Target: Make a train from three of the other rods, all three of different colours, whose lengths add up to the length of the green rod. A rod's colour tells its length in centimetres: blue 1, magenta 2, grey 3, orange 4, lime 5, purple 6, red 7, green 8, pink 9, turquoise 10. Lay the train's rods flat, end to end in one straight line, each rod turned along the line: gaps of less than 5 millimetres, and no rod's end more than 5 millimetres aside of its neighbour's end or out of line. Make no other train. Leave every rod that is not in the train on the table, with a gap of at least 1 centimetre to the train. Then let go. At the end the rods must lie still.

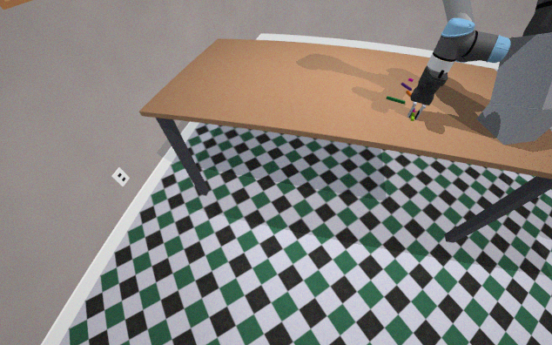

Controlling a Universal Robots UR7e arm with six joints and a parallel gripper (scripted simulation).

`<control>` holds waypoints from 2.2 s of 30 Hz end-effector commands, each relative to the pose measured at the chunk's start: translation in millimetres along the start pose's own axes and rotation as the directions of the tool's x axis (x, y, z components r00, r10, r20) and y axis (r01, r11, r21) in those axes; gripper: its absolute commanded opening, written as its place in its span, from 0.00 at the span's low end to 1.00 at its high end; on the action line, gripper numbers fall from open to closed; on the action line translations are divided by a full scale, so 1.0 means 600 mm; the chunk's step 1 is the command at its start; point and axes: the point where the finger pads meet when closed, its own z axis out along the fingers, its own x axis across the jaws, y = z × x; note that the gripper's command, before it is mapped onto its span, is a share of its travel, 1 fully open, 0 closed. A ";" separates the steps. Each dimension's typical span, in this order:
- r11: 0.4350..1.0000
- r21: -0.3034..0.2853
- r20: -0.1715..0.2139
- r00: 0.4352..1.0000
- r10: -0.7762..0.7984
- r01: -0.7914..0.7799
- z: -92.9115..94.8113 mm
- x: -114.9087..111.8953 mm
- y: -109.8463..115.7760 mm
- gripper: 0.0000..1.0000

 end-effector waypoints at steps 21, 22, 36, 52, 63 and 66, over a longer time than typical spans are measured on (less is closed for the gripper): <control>1.000 0.000 -0.001 1.000 0.000 0.000 -0.099 0.001 0.000 0.54; 1.000 0.000 -0.001 1.000 0.000 0.000 -0.106 0.001 0.000 0.54; 1.000 0.000 -0.001 1.000 0.000 0.000 -0.150 0.000 0.000 0.54; 1.000 0.000 -0.001 1.000 0.000 0.000 -0.151 0.000 0.000 1.00; 1.000 0.000 -0.001 1.000 0.000 0.000 -0.151 0.000 0.000 1.00; 1.000 0.000 -0.001 1.000 0.000 0.000 -0.155 0.000 0.000 1.00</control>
